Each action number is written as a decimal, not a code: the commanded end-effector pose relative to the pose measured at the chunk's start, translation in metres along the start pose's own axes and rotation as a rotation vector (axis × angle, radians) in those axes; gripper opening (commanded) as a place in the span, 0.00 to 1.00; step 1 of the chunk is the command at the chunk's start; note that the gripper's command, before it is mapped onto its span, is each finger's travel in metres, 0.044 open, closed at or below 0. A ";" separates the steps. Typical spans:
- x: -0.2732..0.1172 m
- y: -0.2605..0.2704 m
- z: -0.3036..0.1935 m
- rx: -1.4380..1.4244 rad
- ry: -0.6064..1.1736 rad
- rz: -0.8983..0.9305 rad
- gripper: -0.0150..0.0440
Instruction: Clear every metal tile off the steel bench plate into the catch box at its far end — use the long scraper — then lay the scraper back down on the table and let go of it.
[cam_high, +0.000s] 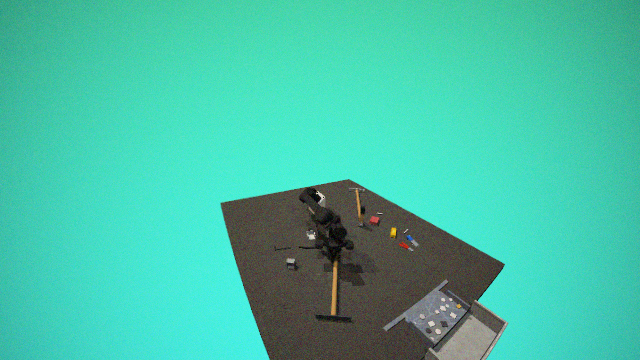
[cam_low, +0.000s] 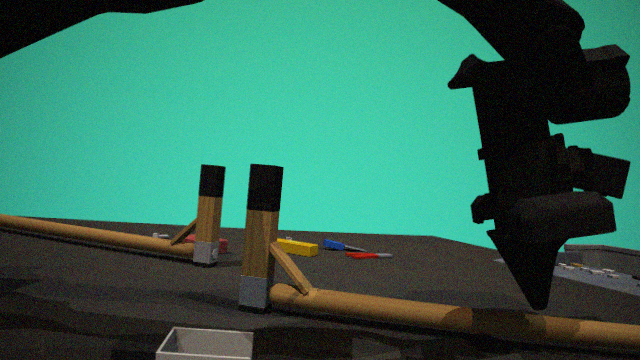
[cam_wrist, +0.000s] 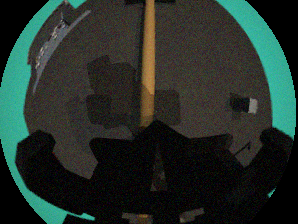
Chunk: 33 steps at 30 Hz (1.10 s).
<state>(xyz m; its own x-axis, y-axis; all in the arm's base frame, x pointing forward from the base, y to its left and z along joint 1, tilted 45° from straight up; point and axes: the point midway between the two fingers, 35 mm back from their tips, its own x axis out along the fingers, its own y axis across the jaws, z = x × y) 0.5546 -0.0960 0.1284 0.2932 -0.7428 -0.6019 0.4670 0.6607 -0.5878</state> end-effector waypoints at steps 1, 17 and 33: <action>-0.005 -0.003 0.003 0.015 -0.004 -0.004 0.25; -0.099 -0.027 -0.015 -0.098 0.020 0.018 0.25; -0.130 -0.040 -0.026 -0.147 0.027 0.023 0.25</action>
<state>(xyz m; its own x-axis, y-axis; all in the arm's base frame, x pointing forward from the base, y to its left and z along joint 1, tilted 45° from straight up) 0.4769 -0.0209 0.2190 0.2851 -0.7226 -0.6298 0.3371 0.6906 -0.6398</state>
